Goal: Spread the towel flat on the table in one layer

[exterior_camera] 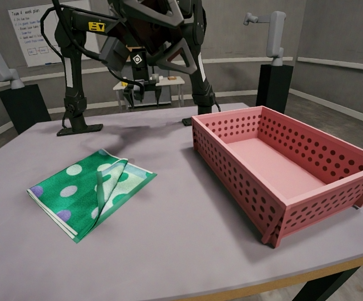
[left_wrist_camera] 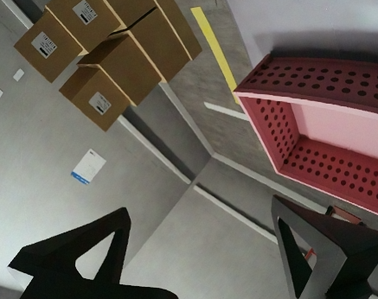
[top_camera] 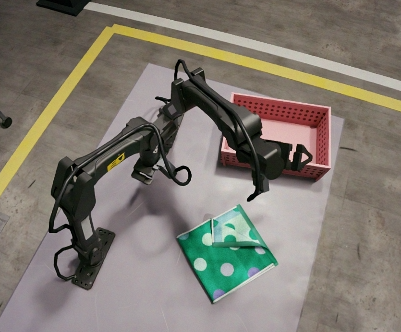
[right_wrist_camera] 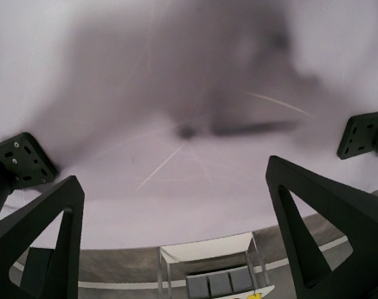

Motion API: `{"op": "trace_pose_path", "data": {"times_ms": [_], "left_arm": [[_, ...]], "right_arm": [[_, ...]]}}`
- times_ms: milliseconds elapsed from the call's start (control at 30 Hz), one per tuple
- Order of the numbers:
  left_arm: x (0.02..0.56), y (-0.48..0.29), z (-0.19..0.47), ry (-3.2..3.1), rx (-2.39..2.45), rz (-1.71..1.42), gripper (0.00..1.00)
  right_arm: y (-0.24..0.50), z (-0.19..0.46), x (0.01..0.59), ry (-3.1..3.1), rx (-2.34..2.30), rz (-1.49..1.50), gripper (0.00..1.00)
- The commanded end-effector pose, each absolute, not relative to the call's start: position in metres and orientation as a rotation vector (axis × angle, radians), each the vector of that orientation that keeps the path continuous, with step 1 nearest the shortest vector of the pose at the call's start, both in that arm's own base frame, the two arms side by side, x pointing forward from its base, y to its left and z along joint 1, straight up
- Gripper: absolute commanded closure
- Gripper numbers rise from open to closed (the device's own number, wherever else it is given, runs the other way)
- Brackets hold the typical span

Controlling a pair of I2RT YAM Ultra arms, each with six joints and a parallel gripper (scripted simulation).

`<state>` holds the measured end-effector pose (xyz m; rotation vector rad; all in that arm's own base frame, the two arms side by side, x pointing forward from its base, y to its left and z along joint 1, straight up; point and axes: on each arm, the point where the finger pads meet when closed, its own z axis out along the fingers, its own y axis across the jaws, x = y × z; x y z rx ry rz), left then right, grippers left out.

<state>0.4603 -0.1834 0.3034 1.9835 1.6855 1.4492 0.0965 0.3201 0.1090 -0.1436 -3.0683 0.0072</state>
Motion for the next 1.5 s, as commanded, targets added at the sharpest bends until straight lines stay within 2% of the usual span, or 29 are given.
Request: {"op": "trace_pose_path", "data": {"times_ms": [0,267,333,533,600,800,867,1100,1167,1300,1367,1467], "left_arm": [[0.434,-0.199,0.344,1.721,1.776,1.278,0.00],[0.432,-0.198,0.341,1.797,1.407,0.934,0.00],[0.408,-0.215,0.358,1.794,1.350,0.832,0.00],[0.412,-0.207,0.358,1.793,1.157,0.644,0.00],[0.382,-0.222,0.374,1.790,1.121,0.544,0.00],[0.386,-0.214,0.374,1.757,0.956,0.362,0.00],[0.352,-0.225,0.388,1.746,0.926,0.253,0.00],[0.355,-0.218,0.389,1.665,0.743,0.033,0.00],[0.323,-0.220,0.399,1.646,0.710,-0.080,0.00],[0.319,-0.220,0.400,1.602,0.638,-0.211,0.00],[0.286,-0.219,0.405,1.582,0.618,-0.314,0.00],[0.279,-0.219,0.406,1.533,0.565,-0.433,0.00]], "right_arm": [[0.321,0.112,0.097,-3.072,-0.143,-0.010,0.00],[0.321,0.112,0.097,-3.072,-0.143,-0.010,0.00],[0.321,0.112,0.097,-3.072,-0.143,-0.010,0.00],[0.321,0.112,0.097,-3.072,-0.143,-0.010,0.00],[0.321,0.112,0.097,-3.072,-0.143,-0.010,0.00],[0.321,0.112,0.097,-3.072,-0.143,-0.010,0.00],[0.321,0.112,0.097,-3.072,-0.143,-0.010,0.00],[0.321,0.112,0.097,-3.072,-0.143,-0.010,0.00],[0.321,0.112,0.097,-3.072,-0.143,-0.010,0.00],[0.321,0.112,0.097,-3.072,-0.143,-0.010,0.00],[0.321,0.112,0.097,-3.072,-0.143,-0.010,0.00],[0.321,0.112,0.097,-3.072,-0.143,-0.010,0.00]]}}
